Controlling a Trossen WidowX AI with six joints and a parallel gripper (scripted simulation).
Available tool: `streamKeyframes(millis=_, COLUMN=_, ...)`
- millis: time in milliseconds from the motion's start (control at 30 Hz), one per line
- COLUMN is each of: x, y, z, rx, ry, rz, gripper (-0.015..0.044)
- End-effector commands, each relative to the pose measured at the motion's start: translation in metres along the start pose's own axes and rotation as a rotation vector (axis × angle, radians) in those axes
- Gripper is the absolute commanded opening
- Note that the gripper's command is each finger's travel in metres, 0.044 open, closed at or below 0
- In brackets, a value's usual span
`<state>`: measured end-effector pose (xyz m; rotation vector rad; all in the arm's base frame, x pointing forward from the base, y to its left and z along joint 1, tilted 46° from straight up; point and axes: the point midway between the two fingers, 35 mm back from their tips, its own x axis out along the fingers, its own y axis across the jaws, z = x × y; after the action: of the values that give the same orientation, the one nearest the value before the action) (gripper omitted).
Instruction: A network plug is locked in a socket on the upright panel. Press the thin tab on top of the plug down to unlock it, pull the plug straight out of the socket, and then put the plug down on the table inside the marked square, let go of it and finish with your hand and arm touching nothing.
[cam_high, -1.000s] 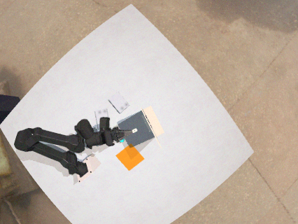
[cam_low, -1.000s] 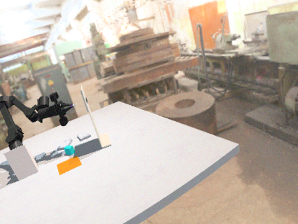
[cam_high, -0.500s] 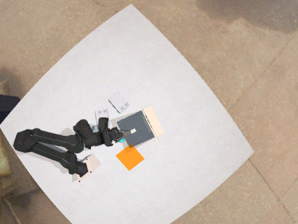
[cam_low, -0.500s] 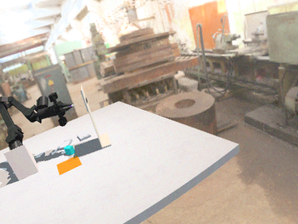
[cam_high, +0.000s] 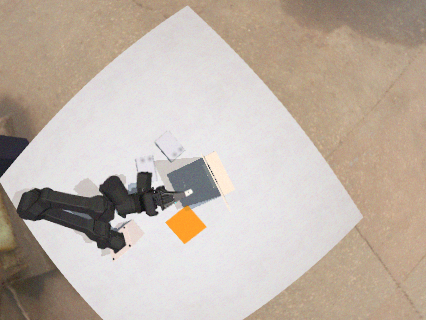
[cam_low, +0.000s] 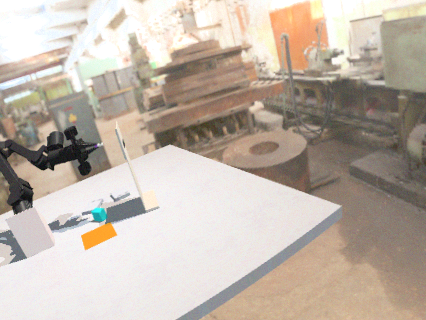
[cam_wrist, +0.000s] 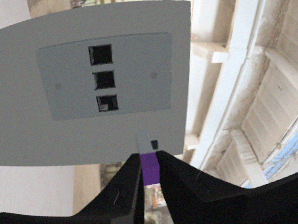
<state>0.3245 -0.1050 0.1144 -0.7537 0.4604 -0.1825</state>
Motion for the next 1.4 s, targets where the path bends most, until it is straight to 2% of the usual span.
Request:
streamKeyframes(millis=0, x=-0.004, y=-0.013, z=-0.003, rx=-0.006, ry=-0.003, rz=0.0, gripper=0.0)
streamKeyframes(millis=367, x=-0.012, y=-0.029, z=-0.012, rx=-0.009, ry=0.002, rz=0.009, gripper=0.0)
streamKeyframes(millis=1367, x=0.005, y=0.064, z=-0.096, rx=-0.116, ry=0.124, rz=0.453, gripper=0.0)
